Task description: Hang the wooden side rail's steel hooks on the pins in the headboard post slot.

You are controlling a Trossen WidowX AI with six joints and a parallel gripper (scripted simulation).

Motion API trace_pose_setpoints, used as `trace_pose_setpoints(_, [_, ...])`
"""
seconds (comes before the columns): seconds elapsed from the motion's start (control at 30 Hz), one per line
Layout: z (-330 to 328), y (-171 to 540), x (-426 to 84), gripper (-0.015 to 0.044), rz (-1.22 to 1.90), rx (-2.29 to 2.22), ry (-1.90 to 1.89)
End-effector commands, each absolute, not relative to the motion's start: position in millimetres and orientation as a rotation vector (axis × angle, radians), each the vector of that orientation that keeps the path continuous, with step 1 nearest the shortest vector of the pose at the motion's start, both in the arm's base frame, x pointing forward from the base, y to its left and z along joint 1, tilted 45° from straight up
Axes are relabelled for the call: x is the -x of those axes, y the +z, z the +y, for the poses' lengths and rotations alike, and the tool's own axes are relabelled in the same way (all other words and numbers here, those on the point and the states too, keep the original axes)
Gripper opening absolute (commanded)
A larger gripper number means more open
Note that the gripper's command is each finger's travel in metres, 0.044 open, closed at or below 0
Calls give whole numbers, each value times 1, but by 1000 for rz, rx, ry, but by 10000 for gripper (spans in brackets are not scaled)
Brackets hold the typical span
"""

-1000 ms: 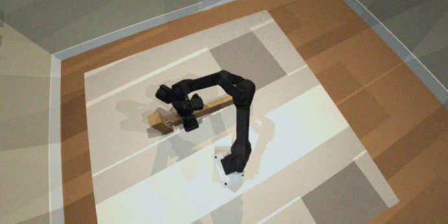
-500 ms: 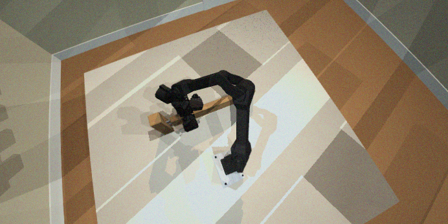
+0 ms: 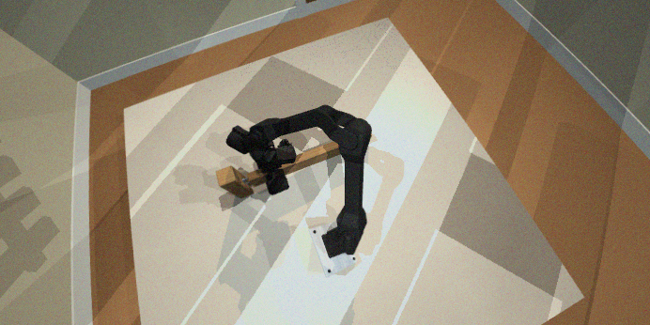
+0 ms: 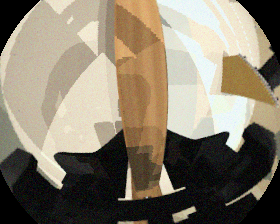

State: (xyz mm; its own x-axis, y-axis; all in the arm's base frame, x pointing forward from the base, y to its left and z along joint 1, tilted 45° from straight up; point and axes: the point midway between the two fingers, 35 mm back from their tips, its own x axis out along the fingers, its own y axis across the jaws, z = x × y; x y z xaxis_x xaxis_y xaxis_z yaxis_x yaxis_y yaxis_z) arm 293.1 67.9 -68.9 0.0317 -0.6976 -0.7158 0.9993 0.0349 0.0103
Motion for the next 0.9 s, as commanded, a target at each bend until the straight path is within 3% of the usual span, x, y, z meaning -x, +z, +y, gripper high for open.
trace_pose_setpoints(0.0, [73, -69, -294, 0, 625, -626, -1434])
trace_pose_setpoints(0.87, [75, -70, -294, 0, 626, -626, -1434])
